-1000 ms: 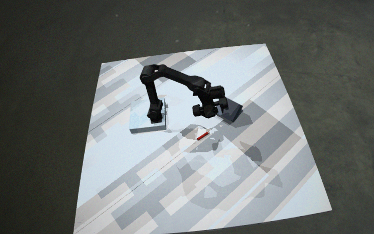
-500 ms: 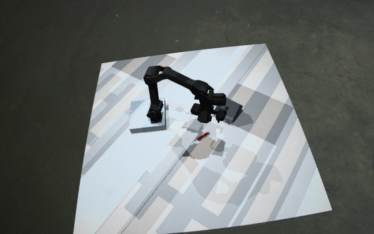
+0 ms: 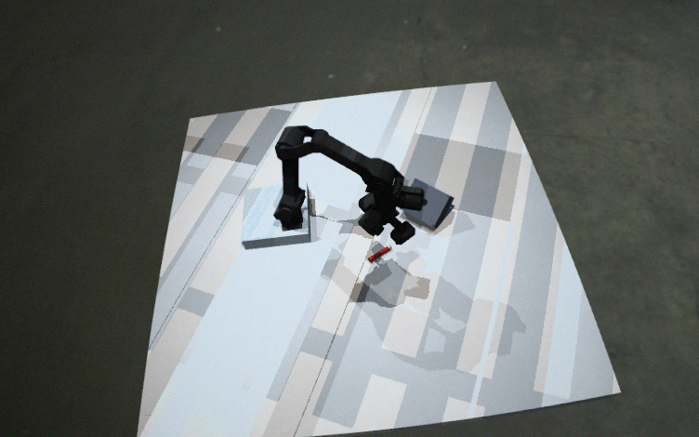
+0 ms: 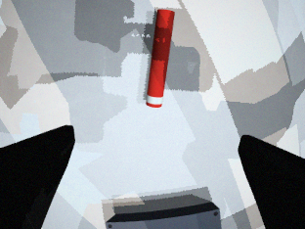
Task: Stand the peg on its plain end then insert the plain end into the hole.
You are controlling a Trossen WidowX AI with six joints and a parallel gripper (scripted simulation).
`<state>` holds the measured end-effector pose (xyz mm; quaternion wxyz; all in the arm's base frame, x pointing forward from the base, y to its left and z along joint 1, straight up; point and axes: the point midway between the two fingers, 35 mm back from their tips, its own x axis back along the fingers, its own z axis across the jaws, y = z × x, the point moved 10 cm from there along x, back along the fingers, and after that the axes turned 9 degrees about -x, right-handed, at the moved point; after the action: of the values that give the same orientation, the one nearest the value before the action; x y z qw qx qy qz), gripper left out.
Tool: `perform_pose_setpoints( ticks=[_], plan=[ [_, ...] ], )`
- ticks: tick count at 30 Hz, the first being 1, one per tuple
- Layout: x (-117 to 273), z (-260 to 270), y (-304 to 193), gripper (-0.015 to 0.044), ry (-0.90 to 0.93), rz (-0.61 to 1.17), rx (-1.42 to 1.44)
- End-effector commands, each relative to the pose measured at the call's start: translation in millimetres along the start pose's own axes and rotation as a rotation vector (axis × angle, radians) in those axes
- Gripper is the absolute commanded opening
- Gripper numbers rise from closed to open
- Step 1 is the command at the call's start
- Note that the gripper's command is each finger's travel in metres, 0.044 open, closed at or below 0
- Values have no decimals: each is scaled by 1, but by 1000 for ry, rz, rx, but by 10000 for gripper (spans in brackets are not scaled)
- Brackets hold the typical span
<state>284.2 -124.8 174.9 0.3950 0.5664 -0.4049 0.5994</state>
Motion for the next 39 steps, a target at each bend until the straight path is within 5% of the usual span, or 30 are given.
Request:
perform_pose_setpoints(
  ticks=[1, 39],
  plan=[
    [-2, 2, 1, 440, -6, -17, -53],
    [-58, 3, 1, 440, -6, -17, -53]
  ],
)
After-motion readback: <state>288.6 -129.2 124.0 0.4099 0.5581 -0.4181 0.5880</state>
